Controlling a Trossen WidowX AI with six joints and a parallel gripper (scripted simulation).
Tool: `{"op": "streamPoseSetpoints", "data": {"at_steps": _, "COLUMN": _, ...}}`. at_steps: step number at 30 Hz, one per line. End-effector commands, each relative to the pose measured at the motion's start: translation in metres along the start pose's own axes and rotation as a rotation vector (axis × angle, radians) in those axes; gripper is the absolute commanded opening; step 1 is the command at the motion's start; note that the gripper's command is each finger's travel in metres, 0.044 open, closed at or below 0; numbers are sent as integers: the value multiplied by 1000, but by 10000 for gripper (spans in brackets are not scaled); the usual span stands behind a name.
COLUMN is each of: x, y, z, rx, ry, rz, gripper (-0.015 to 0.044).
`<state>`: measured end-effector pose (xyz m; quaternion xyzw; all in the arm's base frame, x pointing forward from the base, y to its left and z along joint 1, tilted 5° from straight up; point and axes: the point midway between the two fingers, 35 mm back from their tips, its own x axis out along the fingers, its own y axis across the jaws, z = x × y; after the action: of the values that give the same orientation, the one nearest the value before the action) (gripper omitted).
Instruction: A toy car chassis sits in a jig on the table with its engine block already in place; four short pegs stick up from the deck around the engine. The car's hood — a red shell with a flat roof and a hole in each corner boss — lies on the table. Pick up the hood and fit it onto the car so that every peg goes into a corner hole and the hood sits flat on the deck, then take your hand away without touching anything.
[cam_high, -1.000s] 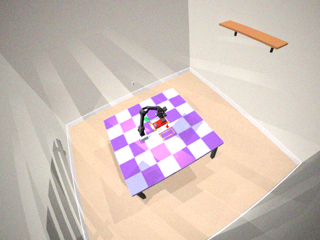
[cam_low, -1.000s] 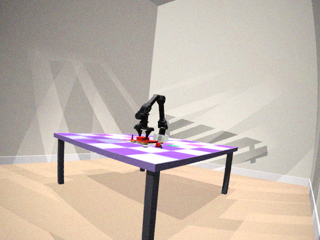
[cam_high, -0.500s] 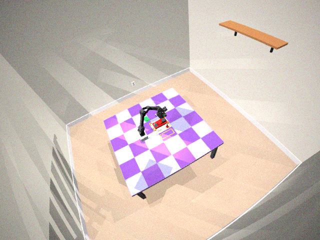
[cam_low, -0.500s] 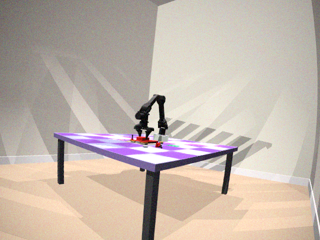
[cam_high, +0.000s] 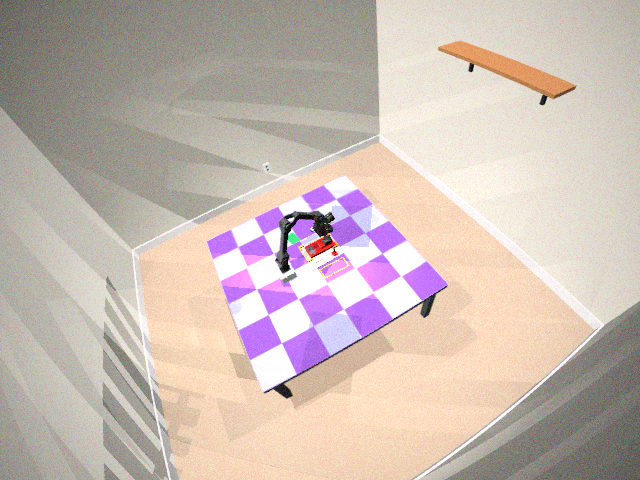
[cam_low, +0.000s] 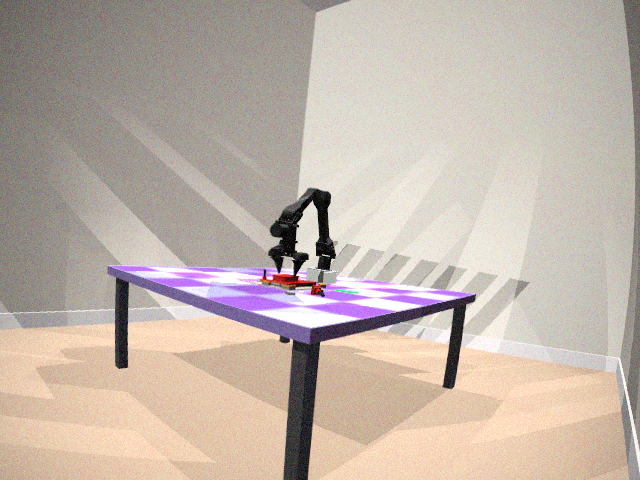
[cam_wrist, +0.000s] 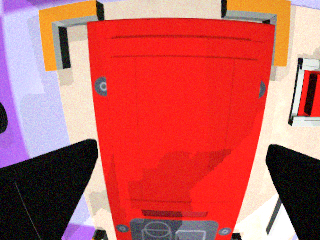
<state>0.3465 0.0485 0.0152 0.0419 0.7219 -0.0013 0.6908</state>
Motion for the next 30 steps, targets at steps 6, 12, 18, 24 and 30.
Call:
{"op": "streamPoseSetpoints", "data": {"at_steps": 6, "x": -58, "y": 0, "z": 2, "rx": -4, "ry": -21, "rz": 7, "gripper": 440}}
{"op": "streamPoseSetpoints", "data": {"at_steps": 12, "x": -58, "y": 0, "z": 2, "rx": -4, "ry": -21, "rz": 7, "gripper": 440}}
{"op": "streamPoseSetpoints", "data": {"at_steps": 18, "x": -58, "y": 0, "z": 2, "rx": -4, "ry": -21, "rz": 7, "gripper": 440}}
{"op": "streamPoseSetpoints", "data": {"at_steps": 24, "x": -58, "y": 0, "z": 2, "rx": -4, "ry": -21, "rz": 7, "gripper": 440}}
{"op": "streamPoseSetpoints", "data": {"at_steps": 30, "x": -58, "y": 0, "z": 2, "rx": -4, "ry": -21, "rz": 7, "gripper": 440}}
